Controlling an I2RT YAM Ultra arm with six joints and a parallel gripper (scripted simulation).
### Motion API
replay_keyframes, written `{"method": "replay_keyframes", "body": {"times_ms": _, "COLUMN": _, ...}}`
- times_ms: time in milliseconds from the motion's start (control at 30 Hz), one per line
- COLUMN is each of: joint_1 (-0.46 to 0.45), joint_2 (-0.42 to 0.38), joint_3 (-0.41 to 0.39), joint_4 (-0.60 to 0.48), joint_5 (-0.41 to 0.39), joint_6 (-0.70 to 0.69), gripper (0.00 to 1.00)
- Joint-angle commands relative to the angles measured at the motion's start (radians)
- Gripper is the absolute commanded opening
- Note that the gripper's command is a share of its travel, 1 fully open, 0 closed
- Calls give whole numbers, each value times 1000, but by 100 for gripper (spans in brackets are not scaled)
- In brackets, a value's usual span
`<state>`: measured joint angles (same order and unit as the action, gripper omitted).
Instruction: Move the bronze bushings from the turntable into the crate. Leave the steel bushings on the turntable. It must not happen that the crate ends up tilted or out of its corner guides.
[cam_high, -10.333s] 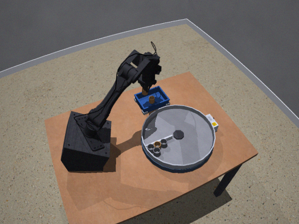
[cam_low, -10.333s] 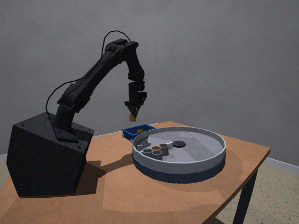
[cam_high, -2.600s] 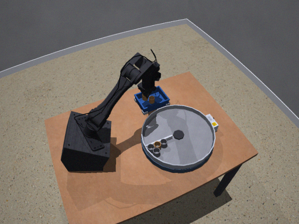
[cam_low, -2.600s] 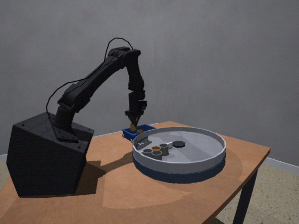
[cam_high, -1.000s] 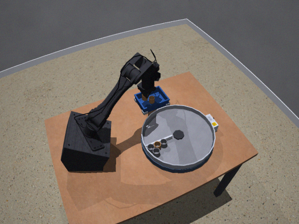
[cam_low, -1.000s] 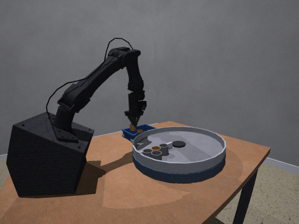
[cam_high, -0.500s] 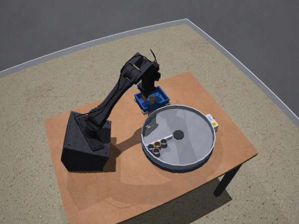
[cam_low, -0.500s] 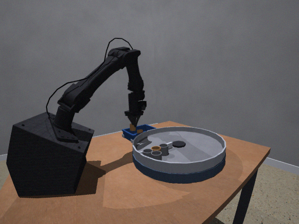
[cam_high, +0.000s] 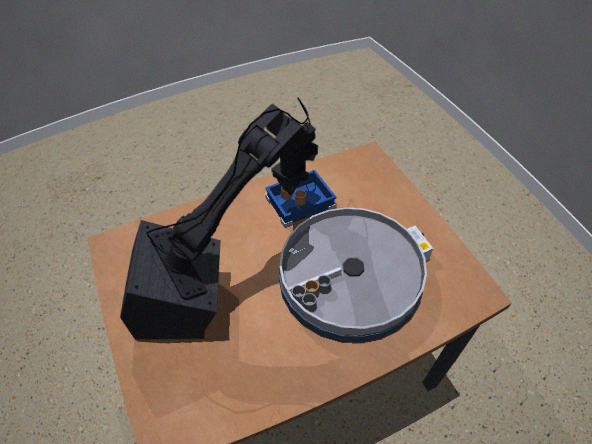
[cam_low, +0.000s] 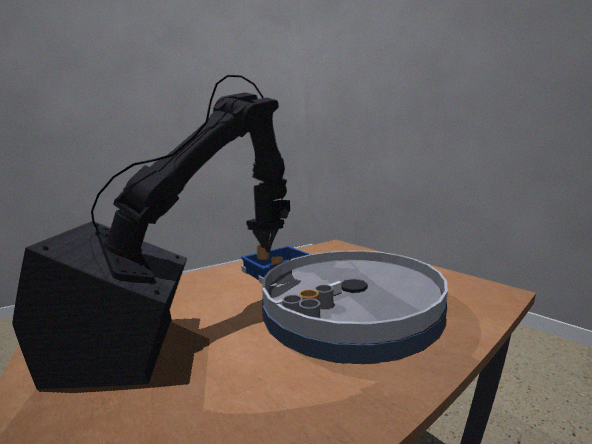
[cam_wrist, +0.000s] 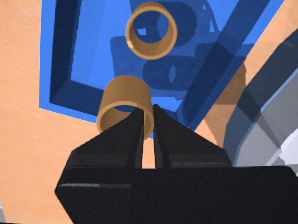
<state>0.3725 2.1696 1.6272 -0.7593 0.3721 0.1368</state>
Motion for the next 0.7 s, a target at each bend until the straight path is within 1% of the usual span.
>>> {"method": "replay_keyframes", "body": {"times_ms": 0, "joint_1": 23, "joint_2": -24, "joint_3": 9, "joint_4": 16, "joint_5": 5, "joint_6": 8, "gripper": 0}}
{"method": "replay_keyframes", "body": {"times_ms": 133, "joint_1": 22, "joint_2": -17, "joint_3": 7, "joint_4": 18, "joint_5": 4, "joint_6": 7, "gripper": 0}}
{"method": "replay_keyframes", "body": {"times_ms": 267, "joint_1": 20, "joint_2": 10, "joint_3": -5, "joint_4": 25, "joint_5": 2, "joint_6": -1, "gripper": 0}}
{"method": "replay_keyframes", "body": {"times_ms": 367, "joint_1": 17, "joint_2": -3, "joint_3": -18, "joint_4": 33, "joint_5": -1, "joint_6": -10, "gripper": 0}}
{"method": "replay_keyframes", "body": {"times_ms": 400, "joint_1": 16, "joint_2": -2, "joint_3": -9, "joint_4": 37, "joint_5": -2, "joint_6": -11, "gripper": 0}}
{"method": "replay_keyframes", "body": {"times_ms": 433, "joint_1": 15, "joint_2": 12, "joint_3": 6, "joint_4": 42, "joint_5": -3, "joint_6": -13, "gripper": 0}}
{"method": "replay_keyframes", "body": {"times_ms": 533, "joint_1": -3, "joint_2": 32, "joint_3": -7, "joint_4": 56, "joint_5": -7, "joint_6": -17, "gripper": 0}}
{"method": "replay_keyframes", "body": {"times_ms": 633, "joint_1": -7, "joint_2": 29, "joint_3": -12, "joint_4": 60, "joint_5": -7, "joint_6": -19, "gripper": 0}}
{"method": "replay_keyframes", "body": {"times_ms": 667, "joint_1": 8, "joint_2": 10, "joint_3": -18, "joint_4": 65, "joint_5": -3, "joint_6": -20, "gripper": 0}}
